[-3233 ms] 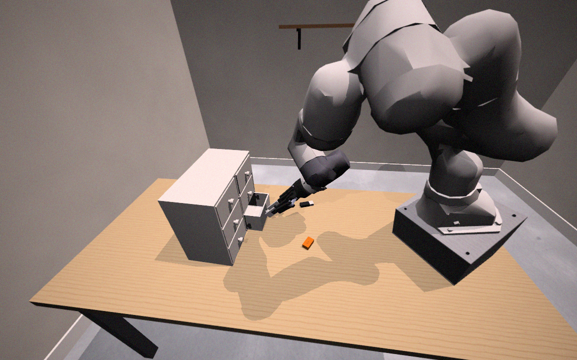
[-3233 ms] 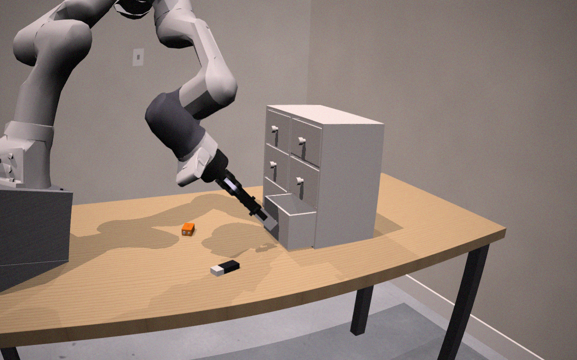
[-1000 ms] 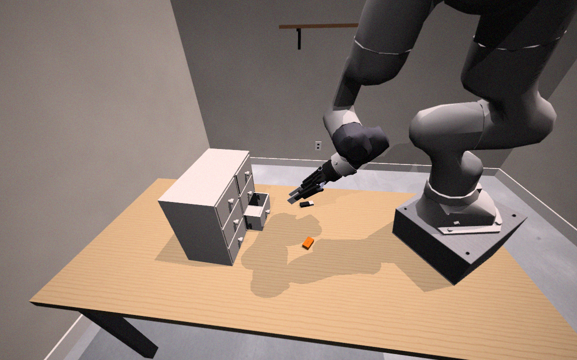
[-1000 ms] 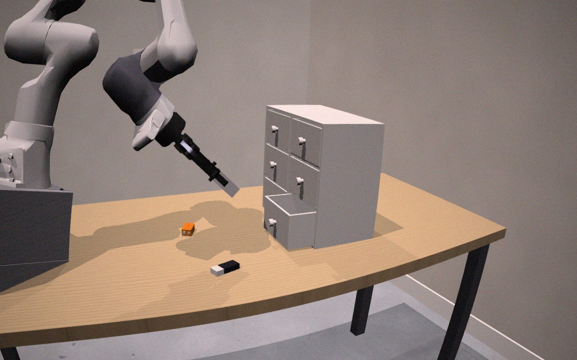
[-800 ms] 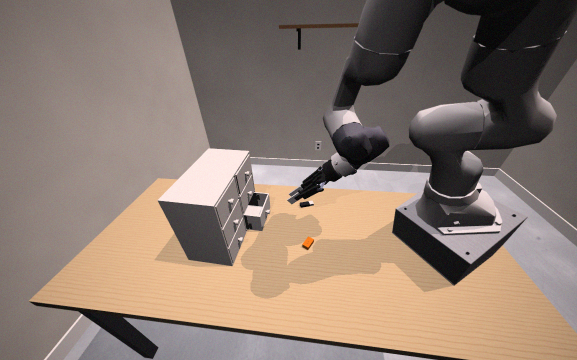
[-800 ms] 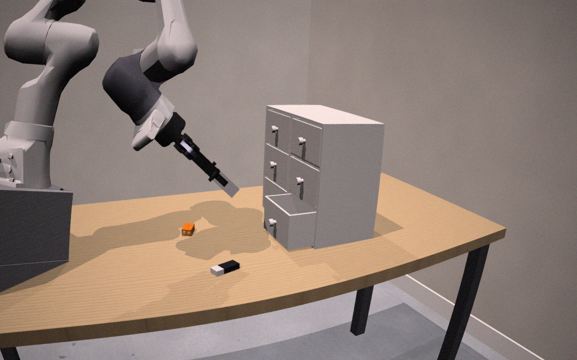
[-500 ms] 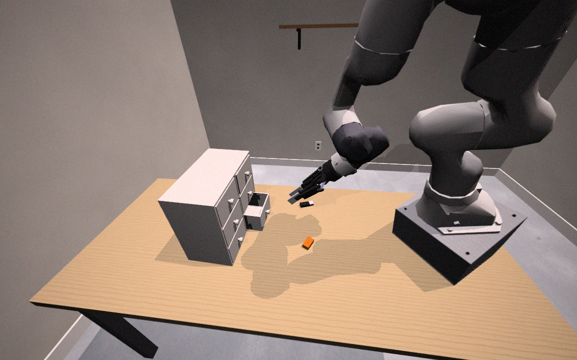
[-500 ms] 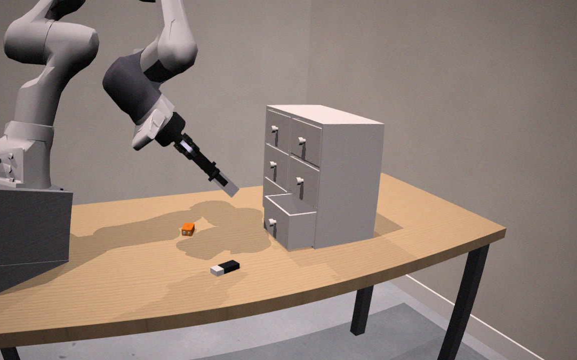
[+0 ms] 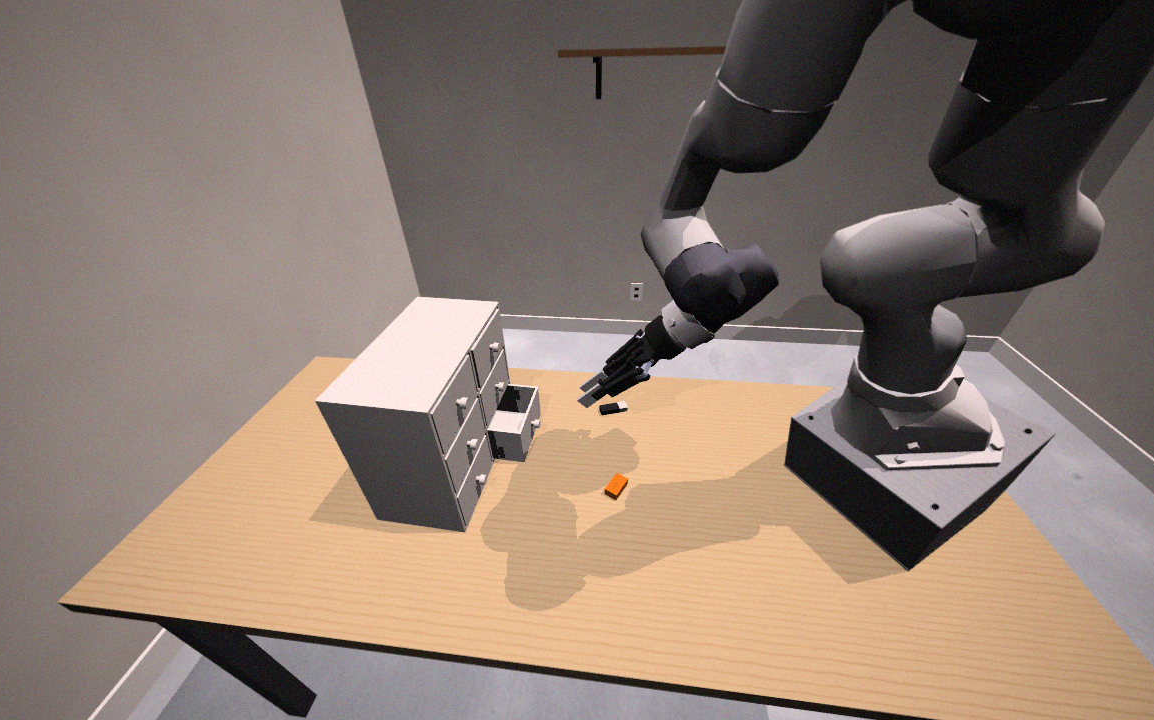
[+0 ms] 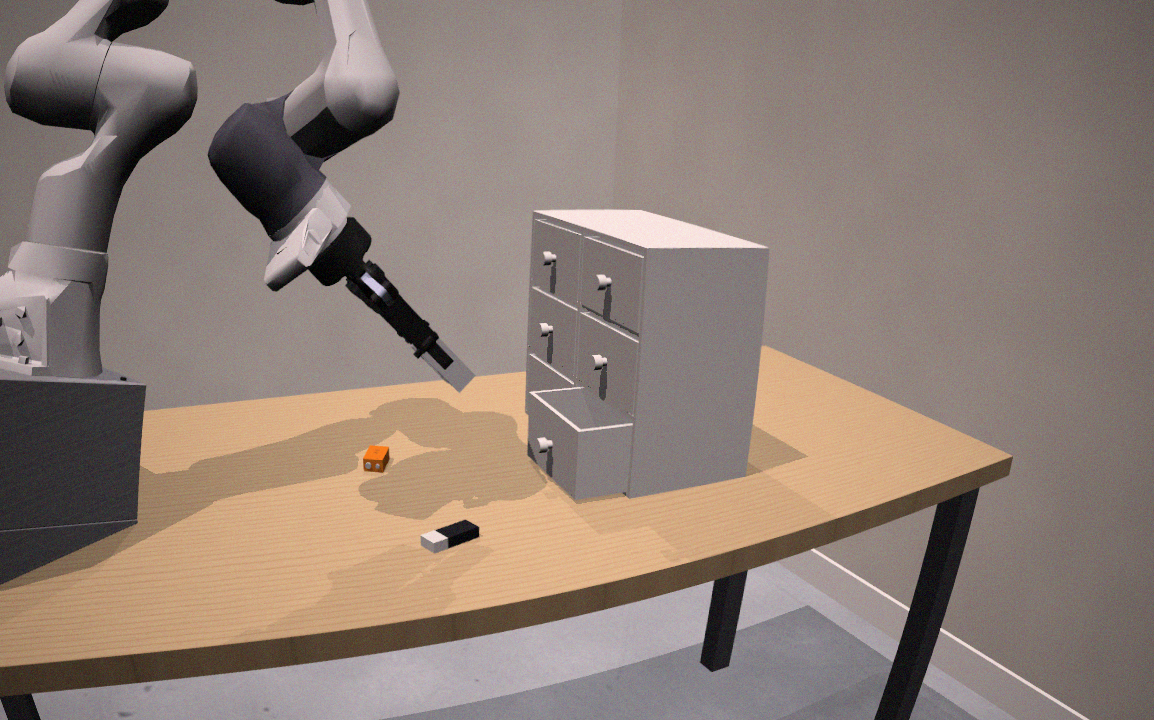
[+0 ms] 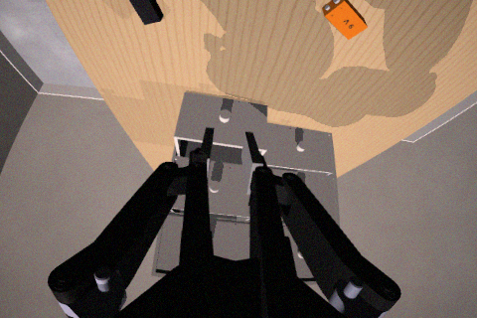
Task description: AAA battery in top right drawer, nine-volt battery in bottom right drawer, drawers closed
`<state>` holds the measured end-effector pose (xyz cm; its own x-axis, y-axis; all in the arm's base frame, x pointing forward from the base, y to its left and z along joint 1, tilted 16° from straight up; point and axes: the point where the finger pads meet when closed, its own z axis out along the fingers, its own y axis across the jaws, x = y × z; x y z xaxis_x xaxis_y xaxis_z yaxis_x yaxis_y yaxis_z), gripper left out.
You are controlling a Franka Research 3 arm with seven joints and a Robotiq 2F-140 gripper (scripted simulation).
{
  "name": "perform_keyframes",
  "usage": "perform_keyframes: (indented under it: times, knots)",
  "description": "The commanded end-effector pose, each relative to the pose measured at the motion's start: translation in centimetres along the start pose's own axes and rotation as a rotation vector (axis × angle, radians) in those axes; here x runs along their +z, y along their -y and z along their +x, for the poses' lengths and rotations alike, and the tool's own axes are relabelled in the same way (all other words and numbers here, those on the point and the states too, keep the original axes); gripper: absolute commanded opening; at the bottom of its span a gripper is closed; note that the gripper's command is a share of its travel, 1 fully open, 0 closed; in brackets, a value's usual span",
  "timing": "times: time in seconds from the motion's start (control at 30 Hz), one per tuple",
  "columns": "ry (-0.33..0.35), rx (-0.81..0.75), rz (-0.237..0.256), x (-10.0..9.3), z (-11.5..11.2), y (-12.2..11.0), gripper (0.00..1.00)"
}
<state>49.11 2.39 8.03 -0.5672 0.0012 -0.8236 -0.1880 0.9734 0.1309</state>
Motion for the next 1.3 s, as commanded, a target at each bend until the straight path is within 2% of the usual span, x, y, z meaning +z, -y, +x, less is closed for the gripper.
perform_keyframes:
  times: [0.0,0.2,0.67,0.73,1.23,1.27]
  knots:
    - [-0.024,0.040,0.001,-0.5,0.1,0.1,0.20]
    - [-0.064,0.040,0.001,-1.2,0.2,0.1,0.20]
    - [-0.286,0.041,-0.004,-5.2,0.3,0.1,0.20]
    - [-0.286,0.041,-0.004,-5.2,0.3,0.1,0.20]
    - [-0.560,0.040,-0.009,-10.2,0.5,0.0,0.20]
    - [-0.560,0.040,-0.009,-10.2,0.5,0.0,0.20]
